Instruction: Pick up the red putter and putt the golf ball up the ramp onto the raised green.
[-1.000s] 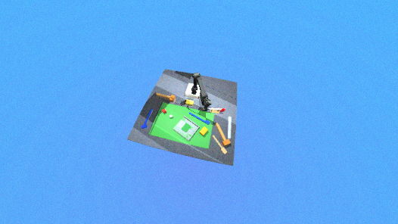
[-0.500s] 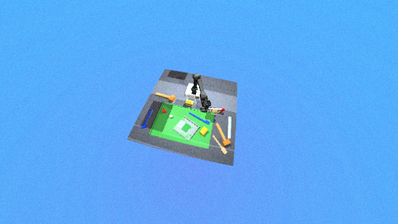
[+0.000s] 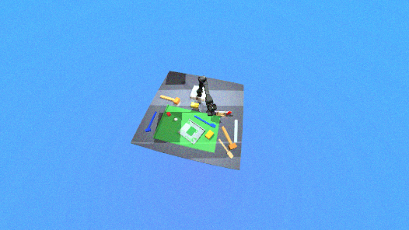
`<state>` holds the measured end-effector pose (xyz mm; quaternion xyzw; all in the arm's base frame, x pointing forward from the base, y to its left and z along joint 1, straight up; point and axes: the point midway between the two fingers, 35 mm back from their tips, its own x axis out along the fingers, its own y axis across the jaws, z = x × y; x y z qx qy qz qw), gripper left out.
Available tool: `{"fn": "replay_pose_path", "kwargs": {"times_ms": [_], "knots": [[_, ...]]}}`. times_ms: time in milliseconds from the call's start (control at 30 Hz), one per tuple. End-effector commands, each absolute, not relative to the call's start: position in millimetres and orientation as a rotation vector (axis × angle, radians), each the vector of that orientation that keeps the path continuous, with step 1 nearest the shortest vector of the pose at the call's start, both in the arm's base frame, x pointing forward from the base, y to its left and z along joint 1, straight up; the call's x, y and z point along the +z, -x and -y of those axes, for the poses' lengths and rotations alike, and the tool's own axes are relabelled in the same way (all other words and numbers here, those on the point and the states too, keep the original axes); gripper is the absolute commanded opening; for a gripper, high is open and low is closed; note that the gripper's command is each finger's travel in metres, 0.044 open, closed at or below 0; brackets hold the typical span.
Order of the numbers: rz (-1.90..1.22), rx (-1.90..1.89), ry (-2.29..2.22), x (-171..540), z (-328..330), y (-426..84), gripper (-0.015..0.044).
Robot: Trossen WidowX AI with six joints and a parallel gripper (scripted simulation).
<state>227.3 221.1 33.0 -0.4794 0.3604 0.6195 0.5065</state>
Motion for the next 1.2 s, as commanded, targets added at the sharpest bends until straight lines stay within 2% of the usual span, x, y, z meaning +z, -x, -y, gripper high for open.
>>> {"fn": "replay_pose_path", "kwargs": {"times_ms": [0,233,767,867,1167], "knots": [[-0.880,1.499,1.162,22,-219,-226,0.0440],[-0.880,1.499,1.162,21,-219,-226,0.0440],[-0.874,1.496,1.156,25,-221,-227,0.0020],[-0.874,1.496,1.156,25,-221,-227,0.0000],[-0.874,1.495,1.156,45,-222,-229,0.0000]]}}
